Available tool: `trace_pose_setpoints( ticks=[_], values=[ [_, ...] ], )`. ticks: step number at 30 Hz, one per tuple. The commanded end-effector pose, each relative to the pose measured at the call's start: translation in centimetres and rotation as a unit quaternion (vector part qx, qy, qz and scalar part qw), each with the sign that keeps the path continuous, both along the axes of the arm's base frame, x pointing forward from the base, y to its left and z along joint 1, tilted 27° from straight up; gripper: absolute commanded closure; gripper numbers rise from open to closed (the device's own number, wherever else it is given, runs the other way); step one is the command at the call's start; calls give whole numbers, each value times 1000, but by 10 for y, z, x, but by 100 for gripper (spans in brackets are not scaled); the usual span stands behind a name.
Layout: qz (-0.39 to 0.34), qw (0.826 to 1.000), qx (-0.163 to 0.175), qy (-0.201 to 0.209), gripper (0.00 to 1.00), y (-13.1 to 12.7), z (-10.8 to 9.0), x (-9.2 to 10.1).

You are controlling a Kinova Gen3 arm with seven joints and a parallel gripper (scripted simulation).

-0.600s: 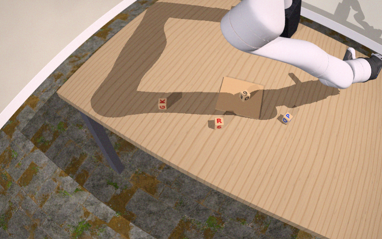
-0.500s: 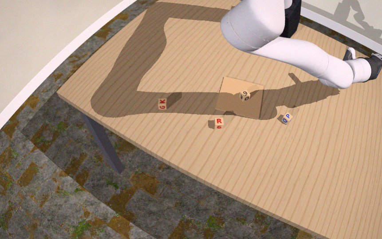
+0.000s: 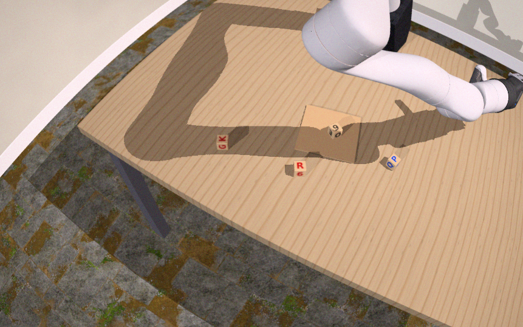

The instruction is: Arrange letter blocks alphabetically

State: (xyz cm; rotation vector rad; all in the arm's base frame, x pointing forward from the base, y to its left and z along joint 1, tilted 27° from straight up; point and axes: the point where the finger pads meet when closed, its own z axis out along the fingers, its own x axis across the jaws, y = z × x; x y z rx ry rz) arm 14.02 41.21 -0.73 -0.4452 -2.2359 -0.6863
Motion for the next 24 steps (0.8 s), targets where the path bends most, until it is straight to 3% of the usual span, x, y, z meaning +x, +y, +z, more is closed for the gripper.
trace_pose_setpoints(
  ticks=[1, 16, 24],
  values=[
    [0, 1000, 0, 0, 0, 0, 1, 0],
    [-24, 999, -32, -30, 0, -17, 5, 21],
    [-64, 990, -85, -91, 0, -49, 20, 59]
  ],
)
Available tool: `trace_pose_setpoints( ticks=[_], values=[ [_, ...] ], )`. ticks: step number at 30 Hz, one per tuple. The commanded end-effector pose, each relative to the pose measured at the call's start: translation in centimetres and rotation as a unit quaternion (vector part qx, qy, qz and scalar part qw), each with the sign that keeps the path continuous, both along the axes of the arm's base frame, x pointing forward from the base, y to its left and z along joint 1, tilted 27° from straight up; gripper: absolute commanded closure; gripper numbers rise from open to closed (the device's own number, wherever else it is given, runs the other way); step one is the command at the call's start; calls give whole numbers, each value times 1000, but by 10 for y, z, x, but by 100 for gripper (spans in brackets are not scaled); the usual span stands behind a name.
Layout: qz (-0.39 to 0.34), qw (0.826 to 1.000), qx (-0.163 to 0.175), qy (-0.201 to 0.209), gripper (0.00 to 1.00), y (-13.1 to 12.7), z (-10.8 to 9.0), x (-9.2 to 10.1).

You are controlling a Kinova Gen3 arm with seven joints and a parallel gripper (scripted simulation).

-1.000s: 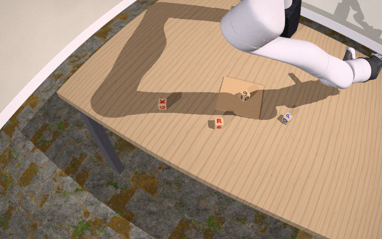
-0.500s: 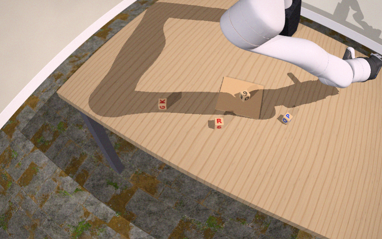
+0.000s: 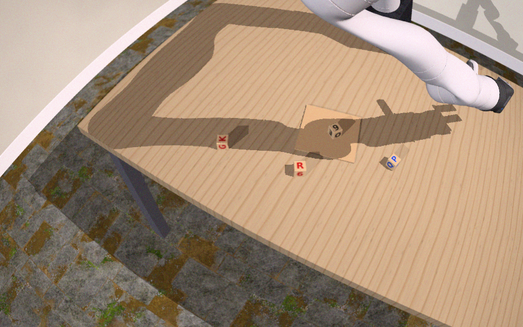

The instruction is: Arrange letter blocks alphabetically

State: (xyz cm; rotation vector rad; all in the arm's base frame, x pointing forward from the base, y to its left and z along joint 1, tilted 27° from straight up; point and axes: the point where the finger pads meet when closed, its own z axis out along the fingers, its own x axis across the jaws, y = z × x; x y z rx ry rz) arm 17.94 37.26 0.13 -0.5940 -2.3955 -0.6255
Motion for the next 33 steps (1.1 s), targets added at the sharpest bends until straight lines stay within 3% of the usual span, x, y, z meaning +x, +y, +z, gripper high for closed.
trace_pose_setpoints(
  ticks=[1, 7, 9, 15, 23, 26, 30, 33],
  values=[
    [-21, 998, -29, -43, 0, -16, 13, 27],
    [-51, 988, -96, -112, 0, -56, 26, 67],
    [-51, 988, -96, -112, 0, -56, 26, 67],
    [-94, 966, -158, -182, 0, -92, 41, 114],
    [-128, 940, -205, -239, 0, -120, 53, 154],
    [-133, 941, -205, -234, 0, -119, 53, 152],
    [-149, 921, -234, -274, 0, -138, 62, 178],
    [-163, 912, -249, -283, 0, -147, 64, 187]
  ],
)
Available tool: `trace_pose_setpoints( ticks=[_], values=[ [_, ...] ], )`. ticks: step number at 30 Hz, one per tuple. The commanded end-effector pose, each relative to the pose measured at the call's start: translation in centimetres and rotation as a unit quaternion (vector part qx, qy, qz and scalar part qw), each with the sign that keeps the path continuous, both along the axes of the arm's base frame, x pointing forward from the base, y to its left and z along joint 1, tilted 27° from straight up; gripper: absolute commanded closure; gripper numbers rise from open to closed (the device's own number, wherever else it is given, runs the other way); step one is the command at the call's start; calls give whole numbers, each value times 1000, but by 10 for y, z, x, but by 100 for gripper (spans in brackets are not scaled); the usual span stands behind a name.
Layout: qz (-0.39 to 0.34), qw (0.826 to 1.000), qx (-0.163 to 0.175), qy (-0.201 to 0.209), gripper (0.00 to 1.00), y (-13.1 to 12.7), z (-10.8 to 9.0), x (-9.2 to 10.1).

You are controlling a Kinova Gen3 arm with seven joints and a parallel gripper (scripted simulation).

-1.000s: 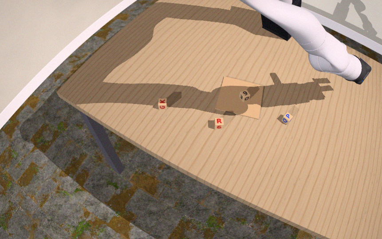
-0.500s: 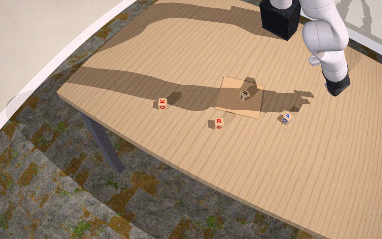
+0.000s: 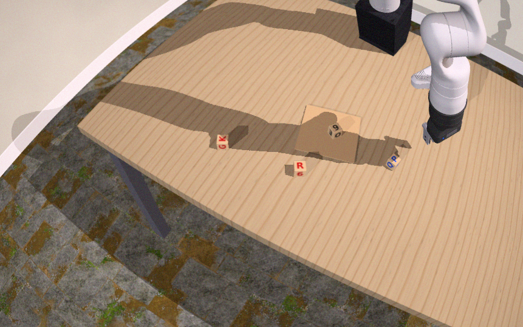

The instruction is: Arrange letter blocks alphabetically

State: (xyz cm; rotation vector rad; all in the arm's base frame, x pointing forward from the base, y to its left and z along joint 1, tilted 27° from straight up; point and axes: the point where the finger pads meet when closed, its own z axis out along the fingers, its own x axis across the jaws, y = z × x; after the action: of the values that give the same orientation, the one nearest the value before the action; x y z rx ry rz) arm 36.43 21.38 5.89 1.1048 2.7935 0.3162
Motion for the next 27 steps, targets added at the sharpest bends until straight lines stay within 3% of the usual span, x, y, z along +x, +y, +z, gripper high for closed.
trace_pose_setpoints(
  ticks=[1, 17, 27],
  values=[
    [2, 999, -18, -28, 0, 8, 8, 8],
    [-39, 989, -96, -107, 0, -35, 23, 59],
    [-51, 984, -115, -129, 0, -47, 29, 72]
  ],
)
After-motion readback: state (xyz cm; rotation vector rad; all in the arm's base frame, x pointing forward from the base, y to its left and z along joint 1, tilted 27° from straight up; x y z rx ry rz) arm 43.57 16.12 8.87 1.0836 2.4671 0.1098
